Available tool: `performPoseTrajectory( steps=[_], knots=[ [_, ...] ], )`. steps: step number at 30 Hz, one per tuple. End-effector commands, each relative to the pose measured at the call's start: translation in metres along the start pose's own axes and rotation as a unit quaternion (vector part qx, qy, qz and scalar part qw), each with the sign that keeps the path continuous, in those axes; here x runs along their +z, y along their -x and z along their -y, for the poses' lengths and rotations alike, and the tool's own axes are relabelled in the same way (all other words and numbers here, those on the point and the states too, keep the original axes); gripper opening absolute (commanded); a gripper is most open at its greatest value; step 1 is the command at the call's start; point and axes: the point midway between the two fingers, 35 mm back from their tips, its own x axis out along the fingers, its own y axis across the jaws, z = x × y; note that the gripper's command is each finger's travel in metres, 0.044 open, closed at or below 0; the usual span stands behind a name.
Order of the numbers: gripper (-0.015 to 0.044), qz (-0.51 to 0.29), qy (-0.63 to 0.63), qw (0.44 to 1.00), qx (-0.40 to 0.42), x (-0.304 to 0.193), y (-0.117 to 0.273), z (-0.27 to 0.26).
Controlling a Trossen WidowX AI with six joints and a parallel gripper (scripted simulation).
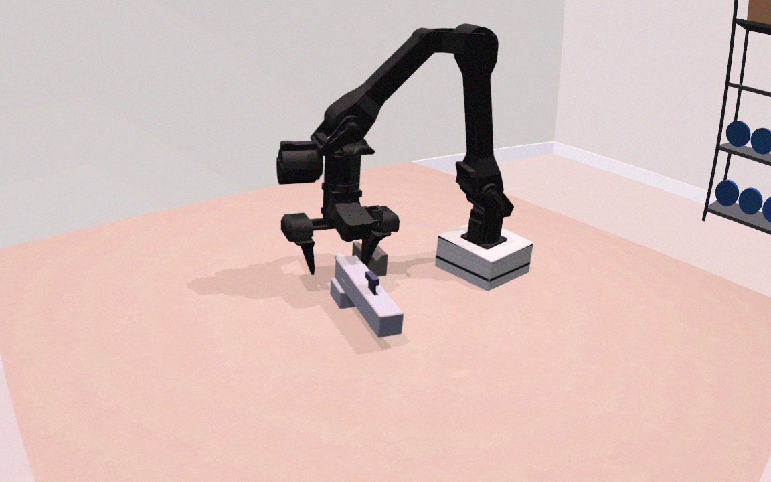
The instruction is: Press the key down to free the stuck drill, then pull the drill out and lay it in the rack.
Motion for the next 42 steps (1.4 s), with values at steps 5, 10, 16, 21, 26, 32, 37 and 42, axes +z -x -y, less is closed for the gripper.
performPoseTrajectory(
  steps=[5, 10, 16, 21, 26, 32, 37, 42],
  knots=[
    [0.0440, 0.002, -0.002, 1.000, 0.001, 0.004, -0.011, -0.001],
    [0.0335, 0.000, 0.000, 1.000, 0.001, 0.003, -0.009, -0.001],
    [0.0177, 0.000, 0.000, 1.000, 0.001, 0.003, -0.009, -0.001],
    [0.0046, 0.000, 0.000, 1.000, 0.001, 0.003, -0.009, -0.001],
    [0.0000, 0.000, 0.000, 1.000, 0.001, 0.003, -0.009, -0.001],
    [0.0000, 0.002, -0.002, 1.000, 0.001, -0.002, -0.009, -0.001],
    [0.0000, 0.001, -0.002, 1.000, 0.001, -0.008, -0.008, -0.001],
    [0.0000, 0.001, -0.002, 1.000, 0.001, -0.016, -0.008, -0.001]
  ],
)
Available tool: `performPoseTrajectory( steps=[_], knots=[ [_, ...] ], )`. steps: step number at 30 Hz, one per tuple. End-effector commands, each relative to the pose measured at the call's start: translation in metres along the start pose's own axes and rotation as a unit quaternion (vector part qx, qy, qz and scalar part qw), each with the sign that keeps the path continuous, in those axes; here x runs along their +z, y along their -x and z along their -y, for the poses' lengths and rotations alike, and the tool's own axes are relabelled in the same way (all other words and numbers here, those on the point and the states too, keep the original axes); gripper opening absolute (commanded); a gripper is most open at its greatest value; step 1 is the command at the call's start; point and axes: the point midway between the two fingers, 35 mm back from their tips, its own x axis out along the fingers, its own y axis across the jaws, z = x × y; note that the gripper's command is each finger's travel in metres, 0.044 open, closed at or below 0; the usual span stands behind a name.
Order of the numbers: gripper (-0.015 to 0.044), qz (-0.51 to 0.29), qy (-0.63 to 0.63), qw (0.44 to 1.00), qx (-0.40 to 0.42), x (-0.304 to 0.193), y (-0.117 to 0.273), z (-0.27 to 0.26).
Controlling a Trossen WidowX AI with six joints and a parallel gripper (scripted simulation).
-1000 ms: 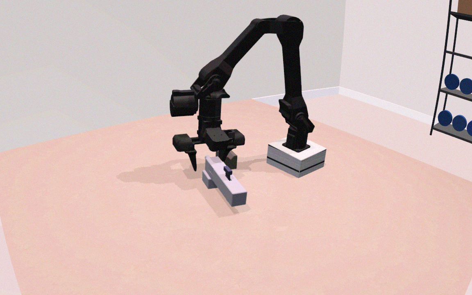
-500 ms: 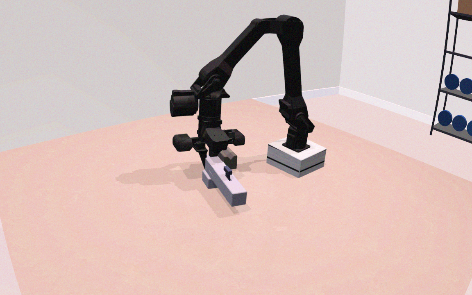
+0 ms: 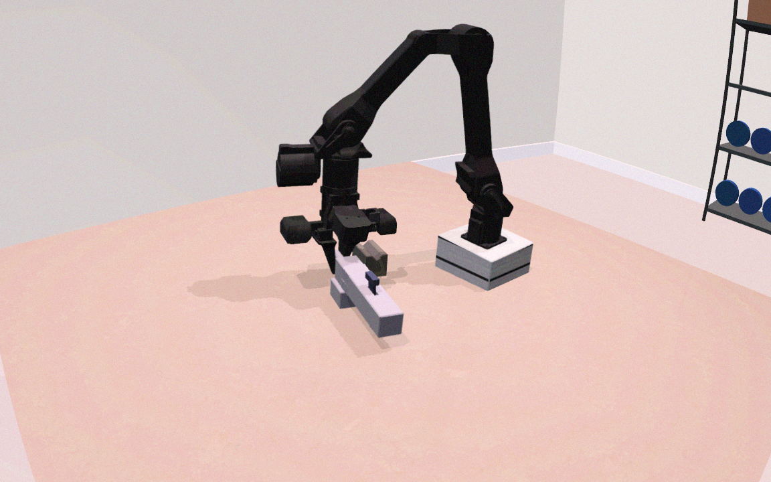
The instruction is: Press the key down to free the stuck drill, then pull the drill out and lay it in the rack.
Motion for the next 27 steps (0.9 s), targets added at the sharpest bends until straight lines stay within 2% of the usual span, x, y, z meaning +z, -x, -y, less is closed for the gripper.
performPoseTrajectory(
  steps=[1, 17, 27],
  knots=[
    [0.0000, 0.000, 0.002, 1.000, 0.000, -0.006, 0.001, 0.000],
    [0.0000, -0.001, 0.002, 1.000, 0.000, -0.031, 0.002, 0.000],
    [0.0263, -0.001, 0.000, 1.000, 0.000, -0.026, 0.001, 0.000]
  ],
)
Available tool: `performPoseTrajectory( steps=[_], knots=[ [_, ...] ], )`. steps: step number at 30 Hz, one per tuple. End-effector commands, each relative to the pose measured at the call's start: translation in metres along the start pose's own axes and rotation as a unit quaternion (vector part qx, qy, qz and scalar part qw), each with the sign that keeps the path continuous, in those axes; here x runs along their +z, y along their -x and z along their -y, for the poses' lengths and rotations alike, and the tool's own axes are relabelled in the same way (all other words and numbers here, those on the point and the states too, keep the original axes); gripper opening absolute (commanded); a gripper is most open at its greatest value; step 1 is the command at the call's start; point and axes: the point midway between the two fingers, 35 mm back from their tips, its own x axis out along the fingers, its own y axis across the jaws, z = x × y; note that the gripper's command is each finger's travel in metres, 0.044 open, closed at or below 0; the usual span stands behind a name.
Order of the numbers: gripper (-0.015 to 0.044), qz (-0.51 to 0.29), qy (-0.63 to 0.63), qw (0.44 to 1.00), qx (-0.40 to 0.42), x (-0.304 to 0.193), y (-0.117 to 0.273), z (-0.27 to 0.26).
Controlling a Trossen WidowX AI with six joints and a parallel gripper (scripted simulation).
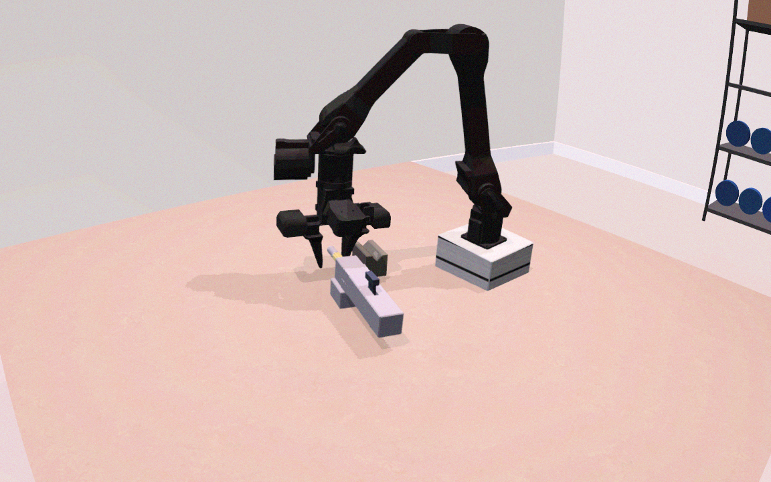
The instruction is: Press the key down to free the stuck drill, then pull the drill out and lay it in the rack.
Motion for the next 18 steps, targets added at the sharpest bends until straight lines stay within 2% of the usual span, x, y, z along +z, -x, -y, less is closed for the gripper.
performPoseTrajectory(
  steps=[1, 7, 18],
  knots=[
    [0.0289, 0.000, -0.001, 1.000, 0.000, 0.0003, -0.0001, 0.0000],
    [0.0440, 0.000, 0.000, 1.000, 0.000, 0.0043, -0.0016, -0.0003],
    [0.0440, 0.000, 0.000, 1.000, 0.000, 0.0103, -0.0039, 0.0001]
  ],
)
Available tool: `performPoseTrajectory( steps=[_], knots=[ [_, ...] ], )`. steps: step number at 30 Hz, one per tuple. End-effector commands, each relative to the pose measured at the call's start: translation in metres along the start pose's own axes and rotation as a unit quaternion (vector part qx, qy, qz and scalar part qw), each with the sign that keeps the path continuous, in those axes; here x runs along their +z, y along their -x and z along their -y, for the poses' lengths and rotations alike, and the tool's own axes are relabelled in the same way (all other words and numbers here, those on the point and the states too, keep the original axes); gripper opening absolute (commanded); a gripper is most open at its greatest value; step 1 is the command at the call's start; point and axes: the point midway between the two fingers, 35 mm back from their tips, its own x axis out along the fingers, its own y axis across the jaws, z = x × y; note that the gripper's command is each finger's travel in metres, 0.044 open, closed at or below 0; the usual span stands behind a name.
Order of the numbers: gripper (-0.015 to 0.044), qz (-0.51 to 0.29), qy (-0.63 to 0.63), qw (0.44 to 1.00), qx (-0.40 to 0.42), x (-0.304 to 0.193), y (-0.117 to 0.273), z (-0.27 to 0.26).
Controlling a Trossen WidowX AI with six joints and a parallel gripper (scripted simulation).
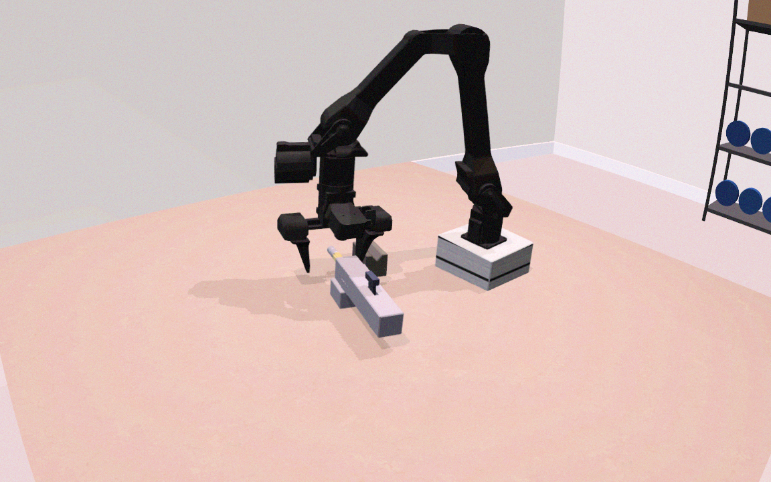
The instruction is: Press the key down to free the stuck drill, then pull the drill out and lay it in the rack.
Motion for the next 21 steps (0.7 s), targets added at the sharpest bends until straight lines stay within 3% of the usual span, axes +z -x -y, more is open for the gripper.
performPoseTrajectory(
  steps=[1, 17, 21],
  knots=[
    [0.0440, 0.002, -0.002, 1.000, 0.001, 0.0029, -0.0011, -0.0001],
    [0.0440, 0.003, -0.002, 1.000, 0.001, 0.0097, -0.0037, -0.0001],
    [0.0335, 0.000, 0.000, 1.000, 0.000, 0.0072, -0.0027, 0.0006]
  ],
)
